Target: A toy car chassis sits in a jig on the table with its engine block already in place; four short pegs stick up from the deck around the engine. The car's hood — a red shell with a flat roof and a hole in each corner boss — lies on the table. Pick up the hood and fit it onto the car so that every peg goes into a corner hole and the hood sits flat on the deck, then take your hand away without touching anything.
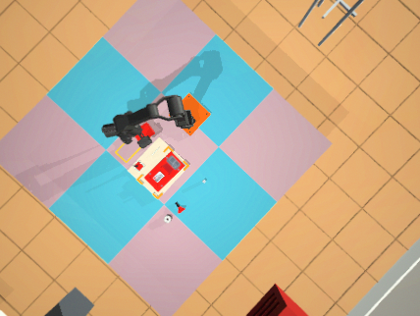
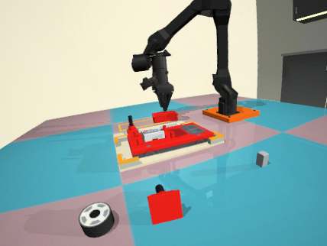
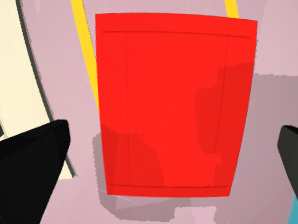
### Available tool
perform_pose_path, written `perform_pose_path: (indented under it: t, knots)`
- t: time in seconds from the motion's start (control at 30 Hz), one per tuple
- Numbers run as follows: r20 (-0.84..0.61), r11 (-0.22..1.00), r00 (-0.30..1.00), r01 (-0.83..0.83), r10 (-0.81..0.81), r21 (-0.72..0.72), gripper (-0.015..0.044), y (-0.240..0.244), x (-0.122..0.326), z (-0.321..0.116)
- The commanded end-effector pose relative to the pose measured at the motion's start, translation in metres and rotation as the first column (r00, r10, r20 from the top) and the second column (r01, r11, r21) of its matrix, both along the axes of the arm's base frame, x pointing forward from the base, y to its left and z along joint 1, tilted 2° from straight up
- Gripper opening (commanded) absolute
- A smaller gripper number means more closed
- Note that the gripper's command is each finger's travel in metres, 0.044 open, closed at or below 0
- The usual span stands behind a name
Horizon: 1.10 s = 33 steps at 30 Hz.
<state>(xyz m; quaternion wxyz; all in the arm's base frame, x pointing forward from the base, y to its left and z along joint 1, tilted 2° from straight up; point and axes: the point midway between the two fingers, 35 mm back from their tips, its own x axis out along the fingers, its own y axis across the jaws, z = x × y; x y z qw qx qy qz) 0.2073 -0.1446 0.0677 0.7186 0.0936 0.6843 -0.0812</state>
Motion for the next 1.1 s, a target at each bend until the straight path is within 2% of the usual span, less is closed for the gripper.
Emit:
perform_pose_path:
  t: [0.0,1.07]
  knots:
    - [-0.004,1.0,1.0,-0.004,0.004,-0.001,0.044,0.0,-0.001,-0.005]
    - [-0.004,1.0,1.0,-0.004,0.004,-0.001,0.044,0.001,-0.001,-0.024]
